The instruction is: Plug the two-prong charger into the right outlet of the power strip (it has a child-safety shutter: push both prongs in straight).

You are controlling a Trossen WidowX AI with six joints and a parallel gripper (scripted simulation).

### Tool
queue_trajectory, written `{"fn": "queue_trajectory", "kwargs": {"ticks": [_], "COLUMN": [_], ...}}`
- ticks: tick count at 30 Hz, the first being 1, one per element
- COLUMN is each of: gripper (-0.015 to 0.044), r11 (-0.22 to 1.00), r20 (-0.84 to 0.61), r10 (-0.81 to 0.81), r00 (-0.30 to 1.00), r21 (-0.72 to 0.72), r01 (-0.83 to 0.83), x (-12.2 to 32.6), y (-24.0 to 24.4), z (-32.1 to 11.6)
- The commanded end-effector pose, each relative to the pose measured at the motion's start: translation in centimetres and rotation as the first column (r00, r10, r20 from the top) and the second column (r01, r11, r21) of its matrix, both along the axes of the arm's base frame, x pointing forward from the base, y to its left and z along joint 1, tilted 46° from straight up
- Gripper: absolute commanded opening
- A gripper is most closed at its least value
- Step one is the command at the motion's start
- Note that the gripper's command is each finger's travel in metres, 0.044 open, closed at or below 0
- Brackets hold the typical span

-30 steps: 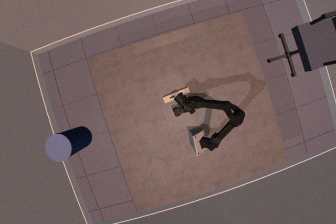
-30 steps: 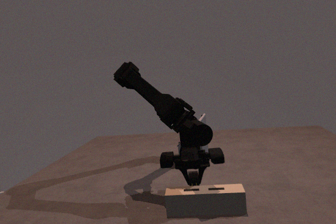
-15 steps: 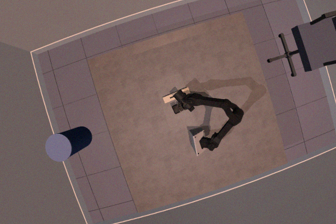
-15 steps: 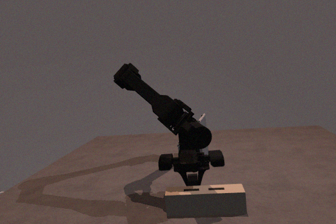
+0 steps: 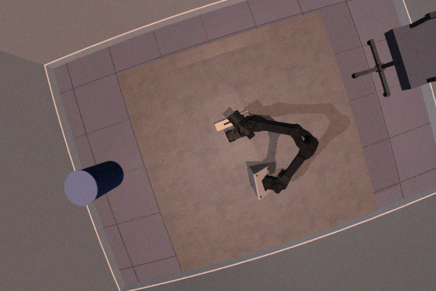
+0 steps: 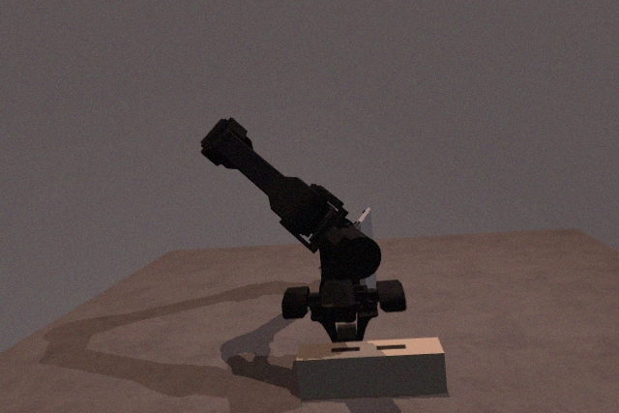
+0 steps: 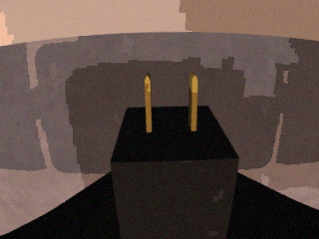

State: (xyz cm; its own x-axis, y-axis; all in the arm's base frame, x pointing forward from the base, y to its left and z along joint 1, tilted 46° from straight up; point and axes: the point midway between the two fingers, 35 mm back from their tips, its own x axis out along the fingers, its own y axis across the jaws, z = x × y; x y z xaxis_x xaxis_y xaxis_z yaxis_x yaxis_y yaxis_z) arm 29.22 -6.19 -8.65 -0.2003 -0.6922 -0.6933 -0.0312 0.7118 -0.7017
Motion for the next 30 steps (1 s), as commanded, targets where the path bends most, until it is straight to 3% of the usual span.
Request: {"fn": "queue_trajectory", "kwargs": {"ticks": [1, 30], "gripper": [0.0, 0.0], "r11": [1.0, 1.0], "r20": [0.002, 0.002], "r10": [0.0, 0.0], "r00": [1.0, 1.0], "r21": [-0.005, -0.005], "r01": [0.0, 0.0], "x": [0.25, 0.67], "y": [-0.09, -0.17], "z": [0.05, 0.07]}}
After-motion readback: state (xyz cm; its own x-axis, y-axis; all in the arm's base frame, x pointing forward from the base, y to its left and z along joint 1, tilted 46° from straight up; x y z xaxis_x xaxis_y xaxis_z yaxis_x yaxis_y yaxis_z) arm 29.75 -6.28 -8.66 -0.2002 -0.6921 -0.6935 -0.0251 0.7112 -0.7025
